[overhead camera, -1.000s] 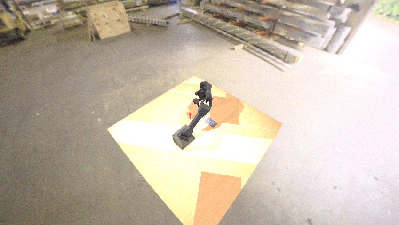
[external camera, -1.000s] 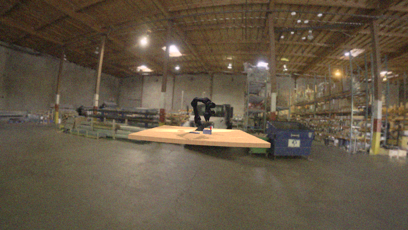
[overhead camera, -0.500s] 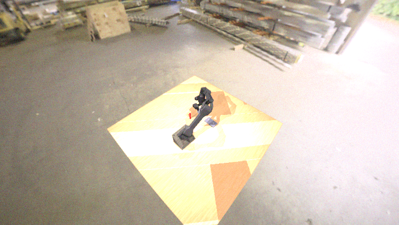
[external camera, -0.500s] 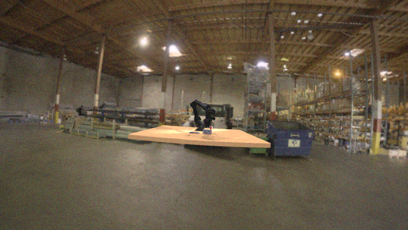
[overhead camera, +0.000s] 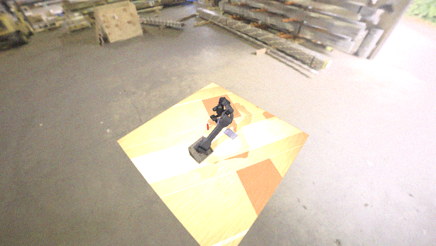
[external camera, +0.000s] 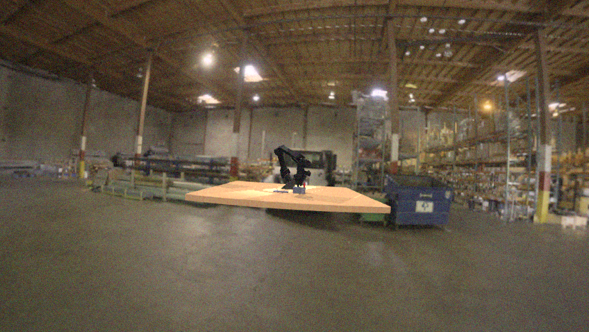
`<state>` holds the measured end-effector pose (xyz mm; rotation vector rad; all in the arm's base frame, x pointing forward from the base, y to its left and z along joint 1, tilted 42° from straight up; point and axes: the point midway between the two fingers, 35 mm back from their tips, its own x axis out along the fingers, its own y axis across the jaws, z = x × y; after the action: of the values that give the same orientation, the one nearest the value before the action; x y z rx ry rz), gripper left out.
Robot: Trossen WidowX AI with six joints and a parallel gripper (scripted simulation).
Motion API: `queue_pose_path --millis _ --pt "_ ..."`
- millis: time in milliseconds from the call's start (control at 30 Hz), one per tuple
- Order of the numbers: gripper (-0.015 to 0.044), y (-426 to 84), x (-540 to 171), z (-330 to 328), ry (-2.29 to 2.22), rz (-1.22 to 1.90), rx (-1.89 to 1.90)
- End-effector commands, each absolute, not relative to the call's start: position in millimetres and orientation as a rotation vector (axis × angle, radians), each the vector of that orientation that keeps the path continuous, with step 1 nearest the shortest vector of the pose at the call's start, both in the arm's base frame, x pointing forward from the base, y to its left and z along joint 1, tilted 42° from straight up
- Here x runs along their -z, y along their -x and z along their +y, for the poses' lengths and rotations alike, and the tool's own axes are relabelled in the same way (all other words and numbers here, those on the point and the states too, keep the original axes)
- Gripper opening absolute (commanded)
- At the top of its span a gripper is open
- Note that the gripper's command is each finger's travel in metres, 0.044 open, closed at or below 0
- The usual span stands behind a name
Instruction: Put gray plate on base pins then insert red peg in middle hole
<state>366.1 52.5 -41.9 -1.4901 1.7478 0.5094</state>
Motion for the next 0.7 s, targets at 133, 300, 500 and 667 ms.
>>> queue_pose_path --millis 133,300,500,667 --pt "0.044 -364 53 42 1.494 1.758 -0.511" --pt "0.044 -364 59 37 1.494 1.758 -0.511" --pt "0.044 -363 66 30 1.495 1.758 -0.51" --pt "0.044 -362 72 25 1.495 1.758 -0.51"
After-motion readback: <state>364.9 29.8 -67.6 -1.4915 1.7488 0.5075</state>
